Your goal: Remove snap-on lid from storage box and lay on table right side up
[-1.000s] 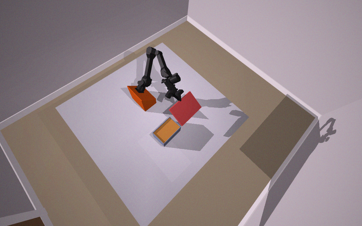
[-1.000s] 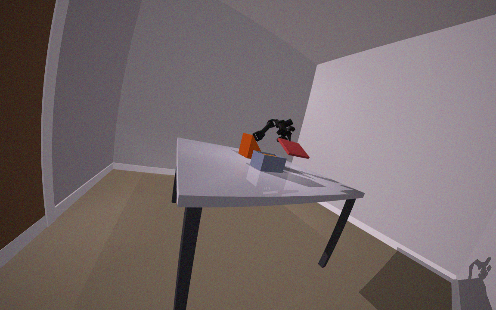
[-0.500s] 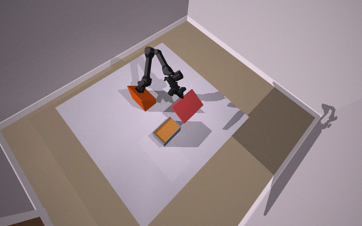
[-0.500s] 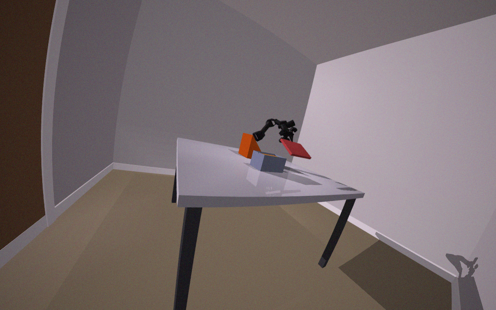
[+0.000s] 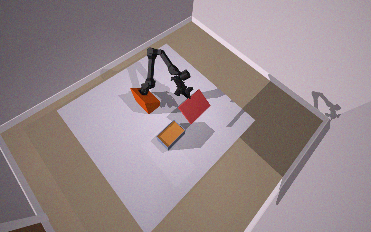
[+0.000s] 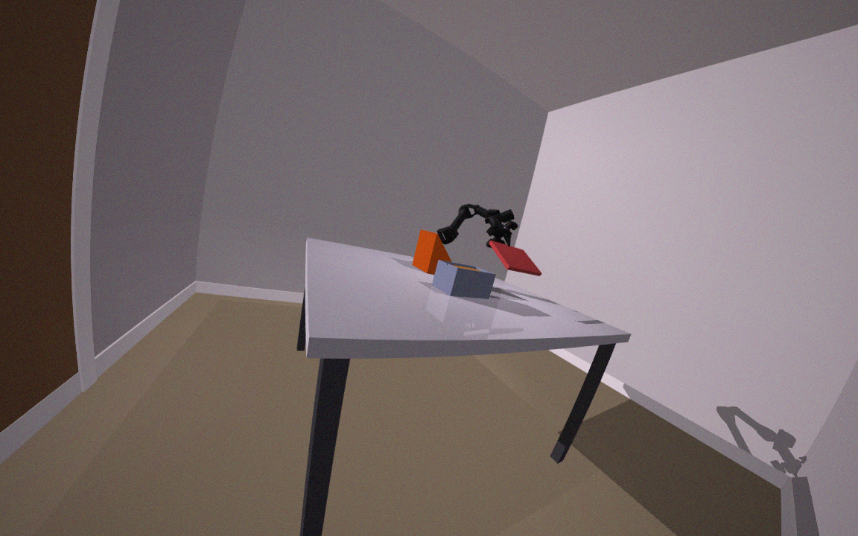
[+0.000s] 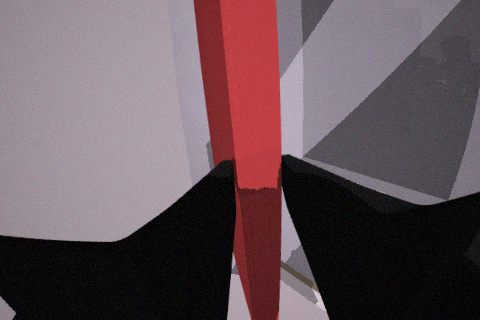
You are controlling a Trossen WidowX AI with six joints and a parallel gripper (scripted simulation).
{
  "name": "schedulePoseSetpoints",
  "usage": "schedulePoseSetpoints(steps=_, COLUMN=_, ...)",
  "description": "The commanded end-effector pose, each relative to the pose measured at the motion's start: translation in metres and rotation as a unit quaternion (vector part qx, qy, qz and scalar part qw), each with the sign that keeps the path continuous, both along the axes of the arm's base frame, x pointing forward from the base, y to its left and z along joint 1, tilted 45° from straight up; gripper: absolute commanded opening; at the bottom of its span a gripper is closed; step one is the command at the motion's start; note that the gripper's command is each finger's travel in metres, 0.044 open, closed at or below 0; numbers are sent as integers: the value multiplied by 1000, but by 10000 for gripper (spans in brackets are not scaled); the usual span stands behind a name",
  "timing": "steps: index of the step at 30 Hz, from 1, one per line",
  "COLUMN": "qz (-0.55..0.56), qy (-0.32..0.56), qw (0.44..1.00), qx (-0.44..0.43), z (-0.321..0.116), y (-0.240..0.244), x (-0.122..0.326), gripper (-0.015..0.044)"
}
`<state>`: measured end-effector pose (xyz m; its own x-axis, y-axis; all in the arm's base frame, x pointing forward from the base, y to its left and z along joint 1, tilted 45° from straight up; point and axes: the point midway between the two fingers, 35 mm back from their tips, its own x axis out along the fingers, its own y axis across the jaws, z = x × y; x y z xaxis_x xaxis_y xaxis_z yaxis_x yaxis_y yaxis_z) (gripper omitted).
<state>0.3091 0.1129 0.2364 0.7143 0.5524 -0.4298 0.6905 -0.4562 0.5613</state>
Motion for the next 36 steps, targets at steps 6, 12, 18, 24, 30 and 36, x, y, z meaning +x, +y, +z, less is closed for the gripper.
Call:
schedulePoseSetpoints(steps=6, qz=-6, qy=-8, qw=1000, qx=2, z=19, y=11, x=-2, gripper=0)
schedulePoseSetpoints(steps=12, qz=-6, qy=-8, qw=1000, qx=2, z=28, y=19, x=-4, gripper=0)
schedulePoseSetpoints(steps=18, qz=-6, qy=-8, qw=1000, qx=2, z=37, y=27, x=-6, gripper=0)
schedulePoseSetpoints(steps=24, qz=-6, qy=-8, qw=1000, qx=3, z=45, y=35, x=-8, gripper=0)
schedulePoseSetpoints(steps=30, qz=-6, qy=-8, qw=1000, qx=3, z=53, y=42, x=-10, gripper=0)
schedulePoseSetpoints(steps=36, qz=-6, qy=-8, qw=1000, qx=3, z=50, y=43, x=-11, gripper=0)
